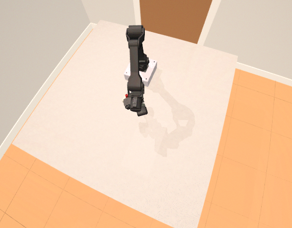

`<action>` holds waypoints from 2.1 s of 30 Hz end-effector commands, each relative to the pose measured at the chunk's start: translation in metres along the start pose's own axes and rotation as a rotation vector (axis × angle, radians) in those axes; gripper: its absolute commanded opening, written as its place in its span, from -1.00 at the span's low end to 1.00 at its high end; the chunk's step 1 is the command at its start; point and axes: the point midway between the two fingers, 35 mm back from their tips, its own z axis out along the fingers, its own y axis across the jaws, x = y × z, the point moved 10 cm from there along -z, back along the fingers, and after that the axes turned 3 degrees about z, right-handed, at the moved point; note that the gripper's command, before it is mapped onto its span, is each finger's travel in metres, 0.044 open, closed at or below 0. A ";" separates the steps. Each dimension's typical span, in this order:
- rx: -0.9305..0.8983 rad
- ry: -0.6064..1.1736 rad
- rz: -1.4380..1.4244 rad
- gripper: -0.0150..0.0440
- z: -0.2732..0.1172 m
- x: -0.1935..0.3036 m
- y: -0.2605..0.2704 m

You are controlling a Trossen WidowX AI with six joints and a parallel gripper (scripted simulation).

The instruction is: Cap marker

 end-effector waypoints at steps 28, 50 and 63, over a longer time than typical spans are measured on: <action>0.003 -0.011 0.000 -0.49 -0.052 -0.052 -0.057; 0.006 -0.013 0.000 -0.49 -0.063 -0.069 -0.091; 0.006 -0.013 0.000 -0.49 -0.045 -0.070 -0.090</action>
